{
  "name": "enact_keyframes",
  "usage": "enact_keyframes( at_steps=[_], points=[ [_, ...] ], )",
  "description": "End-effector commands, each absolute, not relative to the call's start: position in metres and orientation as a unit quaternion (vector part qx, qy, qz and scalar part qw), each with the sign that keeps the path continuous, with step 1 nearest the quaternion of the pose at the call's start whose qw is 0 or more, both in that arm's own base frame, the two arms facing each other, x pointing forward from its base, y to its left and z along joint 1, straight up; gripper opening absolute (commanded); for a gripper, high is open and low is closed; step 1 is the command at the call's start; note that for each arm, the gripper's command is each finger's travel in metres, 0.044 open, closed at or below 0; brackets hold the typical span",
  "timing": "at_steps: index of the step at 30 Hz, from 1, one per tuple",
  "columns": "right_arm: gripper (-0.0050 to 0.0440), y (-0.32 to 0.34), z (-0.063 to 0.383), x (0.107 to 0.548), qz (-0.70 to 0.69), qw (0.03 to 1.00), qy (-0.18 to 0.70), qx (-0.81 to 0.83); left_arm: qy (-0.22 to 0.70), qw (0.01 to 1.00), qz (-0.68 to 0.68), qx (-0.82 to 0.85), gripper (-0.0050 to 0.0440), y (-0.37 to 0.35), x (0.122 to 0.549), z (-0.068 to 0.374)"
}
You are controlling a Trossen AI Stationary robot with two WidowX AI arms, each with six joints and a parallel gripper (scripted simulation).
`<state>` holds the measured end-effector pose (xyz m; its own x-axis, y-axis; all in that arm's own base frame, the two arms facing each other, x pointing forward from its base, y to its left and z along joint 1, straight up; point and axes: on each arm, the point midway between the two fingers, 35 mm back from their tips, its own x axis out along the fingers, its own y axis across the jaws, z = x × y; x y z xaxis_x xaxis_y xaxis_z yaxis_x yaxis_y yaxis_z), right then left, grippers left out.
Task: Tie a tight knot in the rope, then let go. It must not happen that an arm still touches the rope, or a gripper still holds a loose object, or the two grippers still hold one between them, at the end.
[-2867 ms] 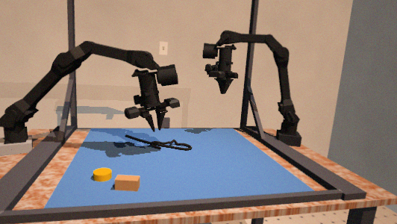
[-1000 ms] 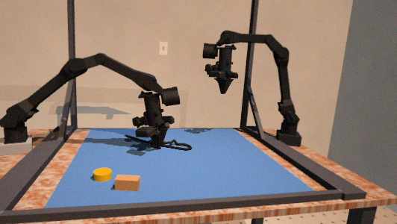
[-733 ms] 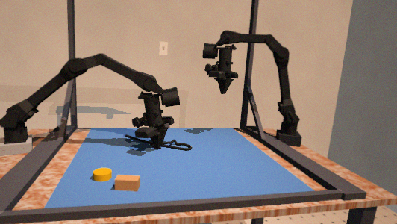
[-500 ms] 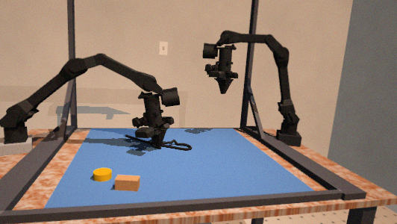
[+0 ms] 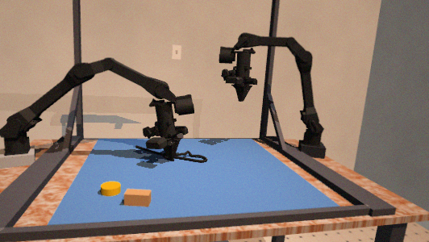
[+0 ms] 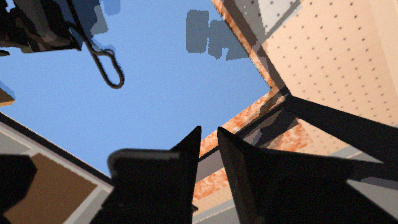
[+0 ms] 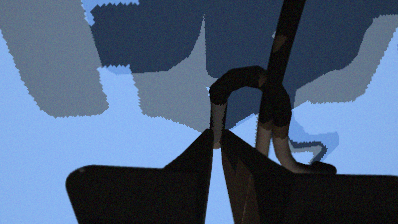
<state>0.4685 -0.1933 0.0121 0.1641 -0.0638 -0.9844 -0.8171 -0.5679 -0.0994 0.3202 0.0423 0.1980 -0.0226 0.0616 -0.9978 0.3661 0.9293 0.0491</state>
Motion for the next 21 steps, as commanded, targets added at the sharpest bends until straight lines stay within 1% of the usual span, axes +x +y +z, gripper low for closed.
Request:
enact_keyframes(
  at_steps=[1,6,13,21],
  points=[
    [0.0020,-0.1953,0.0261,0.4724,0.549,0.333,0.320,-0.697,0.698,0.692,-0.106,0.153,0.0085,0.0425,0.3190,0.2064],
    [0.0020,-0.1953,0.0261,0.4724,0.540,0.353,0.335,-0.687,0.698,0.692,-0.106,0.153,0.0085,0.0425,0.3190,0.2064],
    [0.0020,-0.1953,0.0265,0.4724,0.447,0.503,0.452,-0.586,0.698,0.692,-0.106,0.153,0.0085,0.0425,0.3190,0.2064],
    [0.0020,-0.1953,0.0269,0.4724,0.316,0.637,0.551,-0.437,0.698,0.692,-0.106,0.153,0.0085,0.0425,0.3190,0.2064]
  ],
)
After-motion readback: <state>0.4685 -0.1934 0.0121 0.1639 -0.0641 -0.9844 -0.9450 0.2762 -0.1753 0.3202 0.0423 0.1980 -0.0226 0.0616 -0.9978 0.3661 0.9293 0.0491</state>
